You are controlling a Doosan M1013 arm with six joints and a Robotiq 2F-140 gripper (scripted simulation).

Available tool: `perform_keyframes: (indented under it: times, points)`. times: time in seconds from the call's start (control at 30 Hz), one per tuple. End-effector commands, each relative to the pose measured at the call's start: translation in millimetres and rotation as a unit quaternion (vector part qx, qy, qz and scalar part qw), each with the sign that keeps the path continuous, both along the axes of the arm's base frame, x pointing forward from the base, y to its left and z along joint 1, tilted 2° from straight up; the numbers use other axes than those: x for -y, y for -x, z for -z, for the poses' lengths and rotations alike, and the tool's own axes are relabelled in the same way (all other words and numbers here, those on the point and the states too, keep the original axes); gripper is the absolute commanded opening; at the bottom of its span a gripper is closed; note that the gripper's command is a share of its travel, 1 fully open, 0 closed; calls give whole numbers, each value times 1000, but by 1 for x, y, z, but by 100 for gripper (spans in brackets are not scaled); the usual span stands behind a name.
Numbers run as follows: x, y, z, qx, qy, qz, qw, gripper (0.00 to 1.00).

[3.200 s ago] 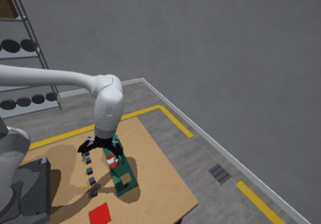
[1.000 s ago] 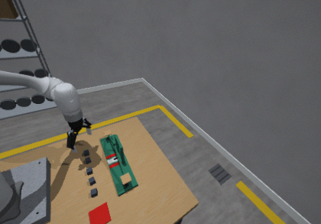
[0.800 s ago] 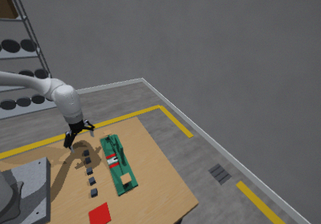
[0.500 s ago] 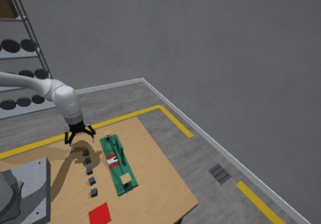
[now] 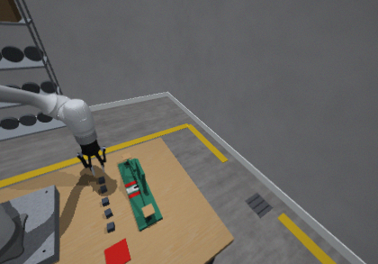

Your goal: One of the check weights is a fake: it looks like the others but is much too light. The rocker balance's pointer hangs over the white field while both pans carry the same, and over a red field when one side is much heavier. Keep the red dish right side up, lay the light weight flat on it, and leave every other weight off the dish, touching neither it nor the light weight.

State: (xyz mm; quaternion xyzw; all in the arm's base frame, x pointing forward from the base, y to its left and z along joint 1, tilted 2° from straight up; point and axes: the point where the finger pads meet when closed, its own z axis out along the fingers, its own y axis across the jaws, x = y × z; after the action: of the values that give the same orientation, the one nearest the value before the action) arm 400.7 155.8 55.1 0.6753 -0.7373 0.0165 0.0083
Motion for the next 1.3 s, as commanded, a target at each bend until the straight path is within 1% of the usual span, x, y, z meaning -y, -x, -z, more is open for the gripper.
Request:
perform_keyframes:
  times: [0.0,0.8,1.27]
  points:
    - [0,0,0,0,0,0,1000,35]
    - [0,0,1,0,0,0,1000,35]
    - [0,0,13,0,0,0,1000,35]
